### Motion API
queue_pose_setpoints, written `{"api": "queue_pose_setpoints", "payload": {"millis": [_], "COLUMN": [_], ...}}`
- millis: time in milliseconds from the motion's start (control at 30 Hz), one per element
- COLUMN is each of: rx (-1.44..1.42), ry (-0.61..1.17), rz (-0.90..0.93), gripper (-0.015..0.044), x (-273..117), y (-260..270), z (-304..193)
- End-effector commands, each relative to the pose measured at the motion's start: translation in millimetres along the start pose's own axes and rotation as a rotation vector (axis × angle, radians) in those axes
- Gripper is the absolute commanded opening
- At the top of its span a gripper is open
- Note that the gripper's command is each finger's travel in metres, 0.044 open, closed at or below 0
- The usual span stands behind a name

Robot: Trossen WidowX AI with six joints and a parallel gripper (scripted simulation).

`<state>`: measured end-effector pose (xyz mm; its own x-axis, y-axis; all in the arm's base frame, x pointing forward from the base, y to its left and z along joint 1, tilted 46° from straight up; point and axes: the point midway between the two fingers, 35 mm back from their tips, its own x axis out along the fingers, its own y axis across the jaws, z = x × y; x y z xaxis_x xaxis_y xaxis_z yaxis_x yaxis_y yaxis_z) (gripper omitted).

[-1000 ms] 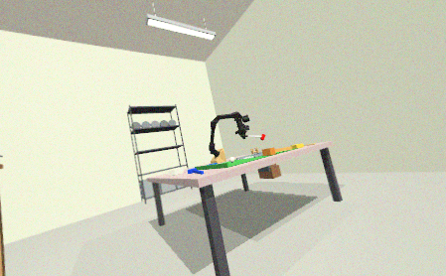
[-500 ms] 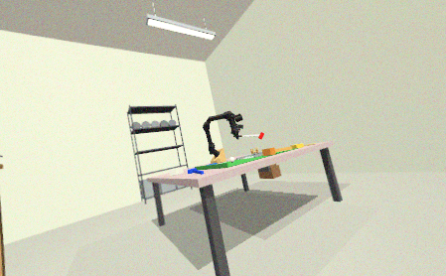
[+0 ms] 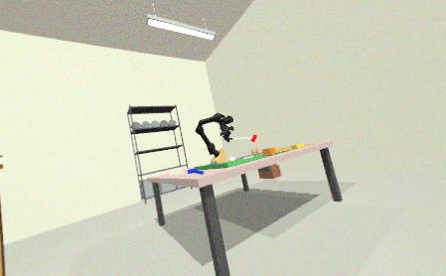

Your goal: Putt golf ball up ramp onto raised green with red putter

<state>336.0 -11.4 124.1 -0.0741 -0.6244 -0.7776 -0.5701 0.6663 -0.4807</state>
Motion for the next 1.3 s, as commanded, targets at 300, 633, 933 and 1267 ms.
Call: {"api": "queue_pose_setpoints", "payload": {"millis": [300,633,933,1267], "rx": [0.331,0.572,0.632,0.633], "ry": [0.033,0.069,0.079,0.079], "rz": [-0.043,-0.086,-0.098,-0.1], "gripper": [0.0,0.0,0.0,0.0], "x": [3.8,6.3,8.5,40.6], "y": [-53.5,-73.7,-76.4,-78.8], "z": [-88.0,-157.4,-175.1,-178.8]}}
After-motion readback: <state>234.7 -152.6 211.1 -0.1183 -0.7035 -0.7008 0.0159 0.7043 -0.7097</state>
